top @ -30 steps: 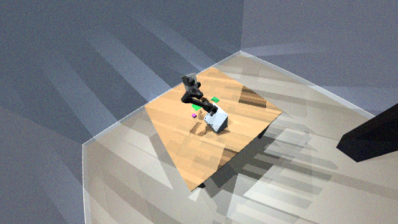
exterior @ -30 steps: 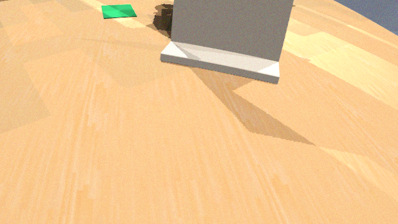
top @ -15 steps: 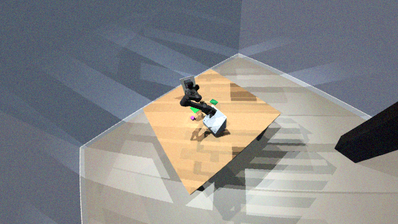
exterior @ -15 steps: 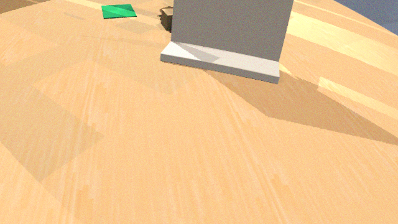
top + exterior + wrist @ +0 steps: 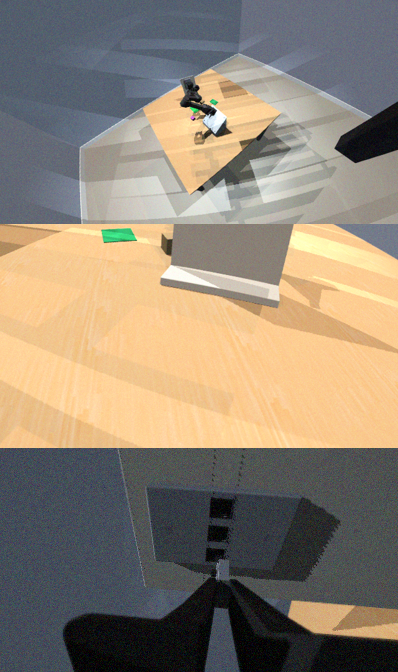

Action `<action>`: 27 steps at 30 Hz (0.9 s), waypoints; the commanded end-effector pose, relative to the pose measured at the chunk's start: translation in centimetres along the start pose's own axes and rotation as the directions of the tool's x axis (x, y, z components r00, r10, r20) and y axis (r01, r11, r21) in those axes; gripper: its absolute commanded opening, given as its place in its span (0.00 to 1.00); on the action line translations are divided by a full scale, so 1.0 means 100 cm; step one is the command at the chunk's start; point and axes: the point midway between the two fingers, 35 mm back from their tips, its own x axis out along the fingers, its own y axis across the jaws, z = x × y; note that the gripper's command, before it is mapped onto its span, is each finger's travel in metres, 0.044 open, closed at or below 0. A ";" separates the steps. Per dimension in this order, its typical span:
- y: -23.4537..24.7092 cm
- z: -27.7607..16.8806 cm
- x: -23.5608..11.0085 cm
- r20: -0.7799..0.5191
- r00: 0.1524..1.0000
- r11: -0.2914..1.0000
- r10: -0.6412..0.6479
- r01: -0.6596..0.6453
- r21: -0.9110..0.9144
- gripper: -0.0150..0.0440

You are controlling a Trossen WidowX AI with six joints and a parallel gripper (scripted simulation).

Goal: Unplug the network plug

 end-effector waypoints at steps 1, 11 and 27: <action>-0.001 0.000 -0.003 0.006 1.000 1.000 -0.001 0.001 0.004 0.25; -0.001 -0.002 -0.007 0.006 1.000 1.000 -0.002 0.002 0.004 0.25; -0.001 -0.005 -0.014 0.006 1.000 1.000 -0.002 0.002 0.004 0.25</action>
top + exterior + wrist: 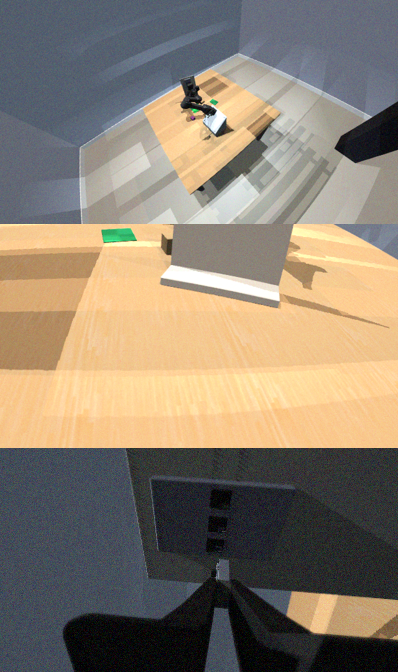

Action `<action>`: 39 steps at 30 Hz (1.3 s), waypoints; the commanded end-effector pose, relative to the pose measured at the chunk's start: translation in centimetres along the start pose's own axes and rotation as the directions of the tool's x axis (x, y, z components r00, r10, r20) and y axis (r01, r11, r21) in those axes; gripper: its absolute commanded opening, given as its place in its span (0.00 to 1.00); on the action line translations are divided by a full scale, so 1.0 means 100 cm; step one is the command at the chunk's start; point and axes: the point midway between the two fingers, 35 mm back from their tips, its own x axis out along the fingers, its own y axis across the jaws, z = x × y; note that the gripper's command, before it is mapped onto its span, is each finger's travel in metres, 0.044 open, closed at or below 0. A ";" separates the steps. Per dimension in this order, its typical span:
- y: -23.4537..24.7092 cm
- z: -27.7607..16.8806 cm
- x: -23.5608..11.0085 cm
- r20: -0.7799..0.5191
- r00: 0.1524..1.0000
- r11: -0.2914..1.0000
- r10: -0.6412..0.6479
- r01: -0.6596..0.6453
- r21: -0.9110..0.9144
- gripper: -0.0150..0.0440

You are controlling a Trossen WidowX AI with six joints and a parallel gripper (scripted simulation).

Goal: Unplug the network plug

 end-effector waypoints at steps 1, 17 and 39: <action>-0.001 0.000 -0.003 0.006 1.000 1.000 -0.001 0.001 0.004 0.25; 0.008 -0.001 -0.006 0.001 1.000 1.000 -0.001 0.001 0.000 0.25; 0.057 0.002 -0.027 0.007 1.000 1.000 -0.002 0.002 0.001 0.25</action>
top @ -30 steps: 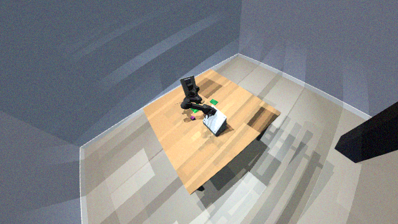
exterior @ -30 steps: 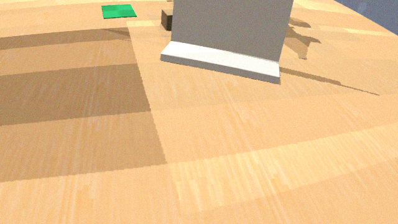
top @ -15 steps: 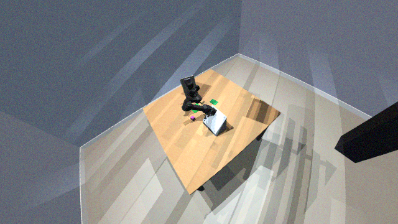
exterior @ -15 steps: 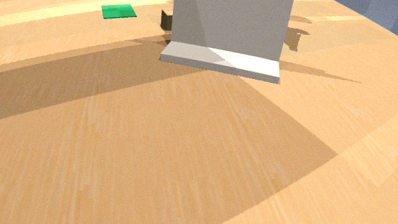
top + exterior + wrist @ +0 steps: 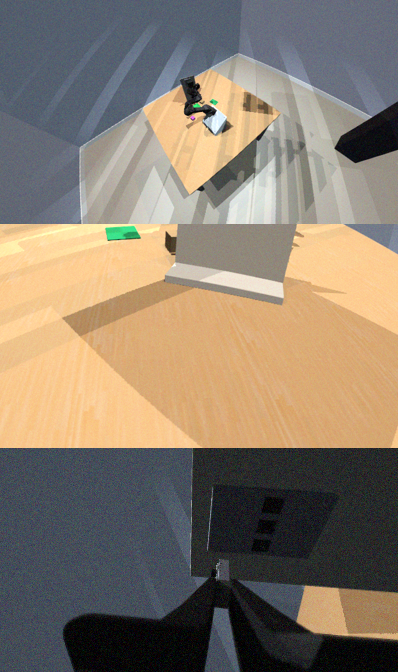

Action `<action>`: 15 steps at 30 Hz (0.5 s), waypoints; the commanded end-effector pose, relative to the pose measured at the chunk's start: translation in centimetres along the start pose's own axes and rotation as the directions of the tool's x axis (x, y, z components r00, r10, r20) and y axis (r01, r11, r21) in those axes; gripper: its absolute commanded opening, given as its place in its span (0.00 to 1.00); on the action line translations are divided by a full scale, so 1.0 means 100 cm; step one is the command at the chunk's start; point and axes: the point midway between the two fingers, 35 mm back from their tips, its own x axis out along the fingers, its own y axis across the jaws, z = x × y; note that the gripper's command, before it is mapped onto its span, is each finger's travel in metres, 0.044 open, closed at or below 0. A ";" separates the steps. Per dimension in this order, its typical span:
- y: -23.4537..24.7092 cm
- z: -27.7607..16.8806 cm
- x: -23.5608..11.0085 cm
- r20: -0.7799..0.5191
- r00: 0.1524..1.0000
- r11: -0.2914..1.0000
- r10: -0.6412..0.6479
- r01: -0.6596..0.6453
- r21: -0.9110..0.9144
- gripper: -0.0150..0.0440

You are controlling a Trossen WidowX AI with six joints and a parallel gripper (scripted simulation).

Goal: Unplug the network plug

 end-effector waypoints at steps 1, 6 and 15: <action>0.008 0.000 -0.005 -0.002 1.000 1.000 -0.003 0.003 -0.003 0.25; 0.000 -0.001 -0.004 -0.008 0.999 0.999 -0.039 0.038 -0.011 0.25; -0.057 -0.002 0.003 -0.043 0.967 0.967 -0.249 0.246 -0.063 0.25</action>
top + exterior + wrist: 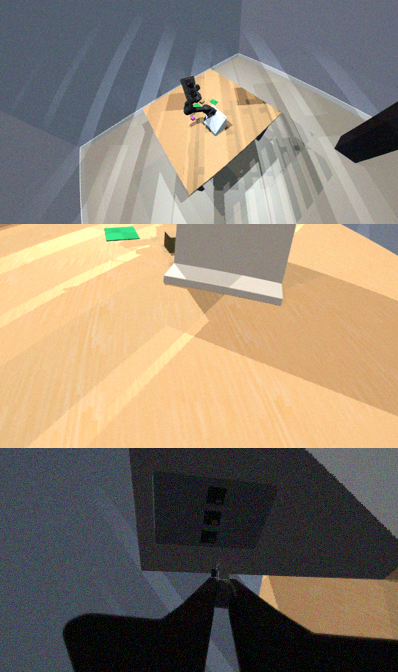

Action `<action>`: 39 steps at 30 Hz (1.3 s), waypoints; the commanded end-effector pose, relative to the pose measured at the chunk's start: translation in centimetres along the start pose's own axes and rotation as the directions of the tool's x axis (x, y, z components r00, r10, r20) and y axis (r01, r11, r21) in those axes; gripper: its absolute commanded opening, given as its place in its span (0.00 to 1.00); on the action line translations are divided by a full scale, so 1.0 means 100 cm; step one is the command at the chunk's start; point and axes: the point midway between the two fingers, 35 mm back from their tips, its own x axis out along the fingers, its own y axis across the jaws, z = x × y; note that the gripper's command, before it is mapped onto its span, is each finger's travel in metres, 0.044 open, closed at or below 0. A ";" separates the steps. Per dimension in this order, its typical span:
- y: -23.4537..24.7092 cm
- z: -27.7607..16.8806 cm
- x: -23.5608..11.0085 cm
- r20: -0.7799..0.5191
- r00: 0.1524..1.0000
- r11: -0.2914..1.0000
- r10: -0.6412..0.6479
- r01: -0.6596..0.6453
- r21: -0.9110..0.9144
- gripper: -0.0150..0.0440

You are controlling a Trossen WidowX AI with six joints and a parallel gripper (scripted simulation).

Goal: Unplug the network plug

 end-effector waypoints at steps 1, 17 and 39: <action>-0.026 -0.002 0.006 -0.023 0.994 0.995 -0.102 0.102 -0.023 0.25; -0.125 -0.008 0.008 -0.108 0.884 0.890 -0.454 0.443 -0.110 0.25; -0.208 -0.015 -0.016 -0.186 0.682 0.707 -0.707 0.679 -0.198 0.25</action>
